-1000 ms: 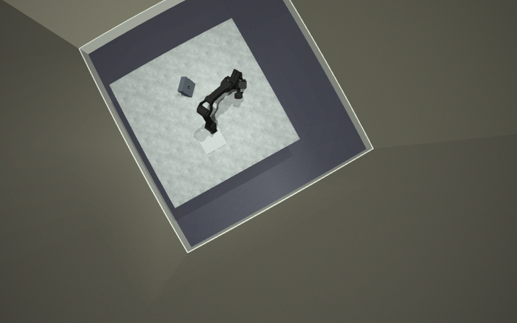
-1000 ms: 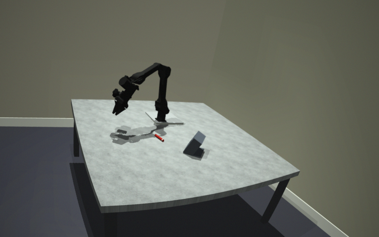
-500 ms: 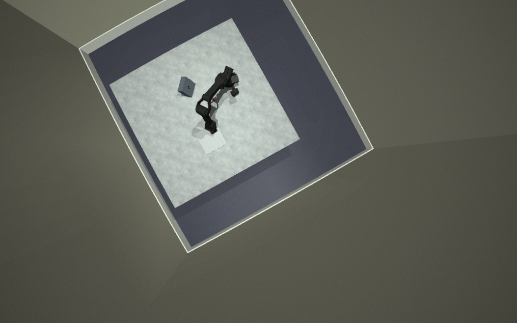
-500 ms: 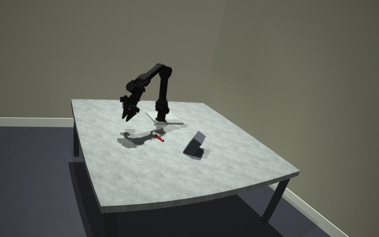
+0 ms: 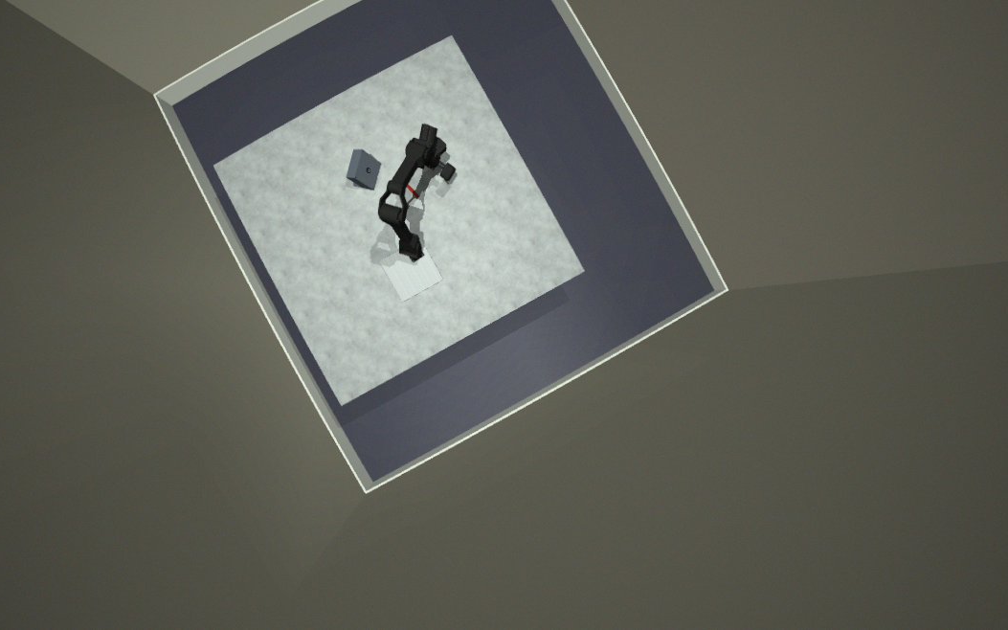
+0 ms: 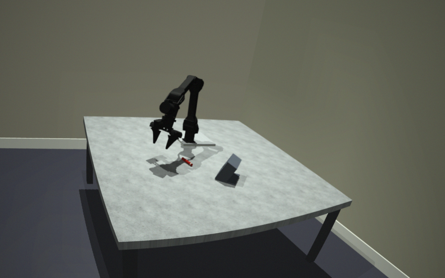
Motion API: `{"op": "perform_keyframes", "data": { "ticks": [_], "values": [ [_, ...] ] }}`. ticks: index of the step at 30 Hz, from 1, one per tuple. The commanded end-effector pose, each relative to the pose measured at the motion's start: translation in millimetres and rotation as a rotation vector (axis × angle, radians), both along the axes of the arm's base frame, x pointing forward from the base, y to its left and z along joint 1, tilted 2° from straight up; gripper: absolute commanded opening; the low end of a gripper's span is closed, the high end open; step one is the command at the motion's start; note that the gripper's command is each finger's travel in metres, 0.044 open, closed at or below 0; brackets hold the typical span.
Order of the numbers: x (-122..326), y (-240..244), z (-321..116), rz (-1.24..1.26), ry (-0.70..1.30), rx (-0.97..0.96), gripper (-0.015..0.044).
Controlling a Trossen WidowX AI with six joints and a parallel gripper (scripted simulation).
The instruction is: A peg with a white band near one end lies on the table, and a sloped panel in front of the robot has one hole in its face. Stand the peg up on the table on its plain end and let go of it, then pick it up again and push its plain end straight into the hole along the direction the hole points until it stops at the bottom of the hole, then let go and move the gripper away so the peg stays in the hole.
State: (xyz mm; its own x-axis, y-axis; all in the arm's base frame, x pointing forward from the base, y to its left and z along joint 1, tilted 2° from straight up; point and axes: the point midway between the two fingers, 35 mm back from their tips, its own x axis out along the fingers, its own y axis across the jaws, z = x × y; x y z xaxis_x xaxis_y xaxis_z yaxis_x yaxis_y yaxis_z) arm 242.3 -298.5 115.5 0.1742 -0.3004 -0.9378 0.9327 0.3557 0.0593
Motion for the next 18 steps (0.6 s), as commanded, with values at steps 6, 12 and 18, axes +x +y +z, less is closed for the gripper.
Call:
{"op": "perform_keyframes", "data": {
  "ticks": [6, 12, 18],
  "values": [
    [20, 33, -3, 0.264, 0.074, 0.024, 0.044],
    [29, 56, -6, 0.456, 0.134, 0.041, 0.044],
    [36, 79, -9, 0.656, 0.194, 0.058, 0.044]
  ]
}}
